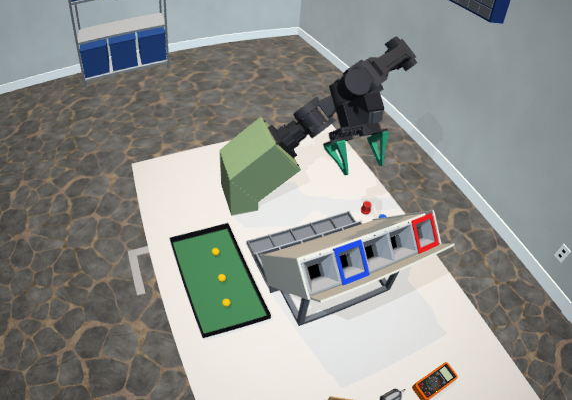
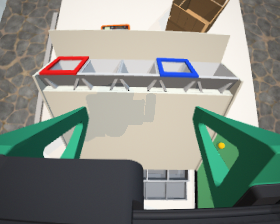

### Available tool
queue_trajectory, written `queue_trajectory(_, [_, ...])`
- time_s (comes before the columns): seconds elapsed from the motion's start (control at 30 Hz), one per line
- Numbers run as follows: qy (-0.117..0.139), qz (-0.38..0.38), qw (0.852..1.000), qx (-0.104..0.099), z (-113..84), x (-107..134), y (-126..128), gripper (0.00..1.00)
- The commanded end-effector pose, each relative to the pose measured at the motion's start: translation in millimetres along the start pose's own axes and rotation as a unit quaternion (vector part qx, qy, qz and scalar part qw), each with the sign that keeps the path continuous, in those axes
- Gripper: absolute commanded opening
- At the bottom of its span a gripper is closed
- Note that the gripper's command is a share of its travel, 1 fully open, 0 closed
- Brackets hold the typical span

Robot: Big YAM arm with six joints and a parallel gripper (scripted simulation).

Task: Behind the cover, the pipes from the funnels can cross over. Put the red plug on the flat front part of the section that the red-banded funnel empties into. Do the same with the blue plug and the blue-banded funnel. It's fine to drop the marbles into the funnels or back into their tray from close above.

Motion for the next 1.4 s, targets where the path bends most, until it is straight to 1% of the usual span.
queue_trajectory(0.0, [-0.016, 0.004, 1.0, -0.001, 1.5, -10.3, 11.0, 1.0])
queue_trajectory(0.2, [-0.026, 0.004, 1.0, -0.002, 1.4, -15.6, 11.1, 1.0])
queue_trajectory(0.4, [-0.028, 0.004, 1.0, -0.002, 2.1, -17.1, 11.6, 1.0])
queue_trajectory(1.37, [-0.027, 0.007, 1.0, -0.002, 2.0, -16.5, 11.4, 1.0])
Point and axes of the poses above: the point where the finger pads meet when closed, its own z axis out along the fingers, its own y axis across the jaws, x = y × z, the point moved 6 cm from there along -z, back along the fingers, and after that the axes turned 3 degrees about z, right-handed, at the moved point
